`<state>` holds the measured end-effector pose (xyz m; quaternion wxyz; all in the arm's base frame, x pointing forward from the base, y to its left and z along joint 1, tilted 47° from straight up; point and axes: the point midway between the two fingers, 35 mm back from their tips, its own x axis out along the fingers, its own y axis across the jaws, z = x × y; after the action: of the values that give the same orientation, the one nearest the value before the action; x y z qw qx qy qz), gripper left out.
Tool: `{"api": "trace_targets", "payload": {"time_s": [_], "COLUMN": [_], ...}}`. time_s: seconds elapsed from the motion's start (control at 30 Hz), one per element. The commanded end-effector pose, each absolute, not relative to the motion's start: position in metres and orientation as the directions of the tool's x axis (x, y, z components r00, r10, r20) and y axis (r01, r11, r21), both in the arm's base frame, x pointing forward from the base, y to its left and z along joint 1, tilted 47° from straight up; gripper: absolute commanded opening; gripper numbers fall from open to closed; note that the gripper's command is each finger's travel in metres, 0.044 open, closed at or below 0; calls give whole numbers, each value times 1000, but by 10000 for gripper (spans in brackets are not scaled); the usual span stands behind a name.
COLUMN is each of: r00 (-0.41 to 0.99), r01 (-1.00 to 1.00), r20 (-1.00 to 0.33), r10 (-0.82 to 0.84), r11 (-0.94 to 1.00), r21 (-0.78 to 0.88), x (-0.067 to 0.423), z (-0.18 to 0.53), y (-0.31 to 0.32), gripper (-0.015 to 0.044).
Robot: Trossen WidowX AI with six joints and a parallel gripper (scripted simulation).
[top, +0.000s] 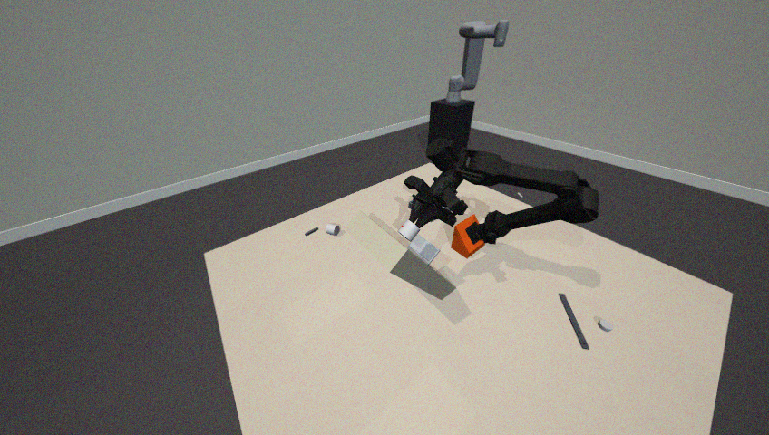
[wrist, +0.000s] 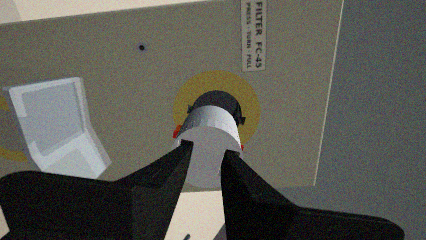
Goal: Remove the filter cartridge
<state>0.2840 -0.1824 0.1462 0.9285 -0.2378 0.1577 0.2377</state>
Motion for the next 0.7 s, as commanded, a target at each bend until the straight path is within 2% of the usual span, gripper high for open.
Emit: {"api": "trace_targets", "payload": {"time_s": [0.0,0.67], "r00": [847,847], "r01": [-506,-506], "r20": [-391,-391], "r10": [361,361], "r11": [773,773], "r21": [-382,-382], "x": [278,263], "z": [157,134], "y": [-187,-163], "gripper": [0,0]}}
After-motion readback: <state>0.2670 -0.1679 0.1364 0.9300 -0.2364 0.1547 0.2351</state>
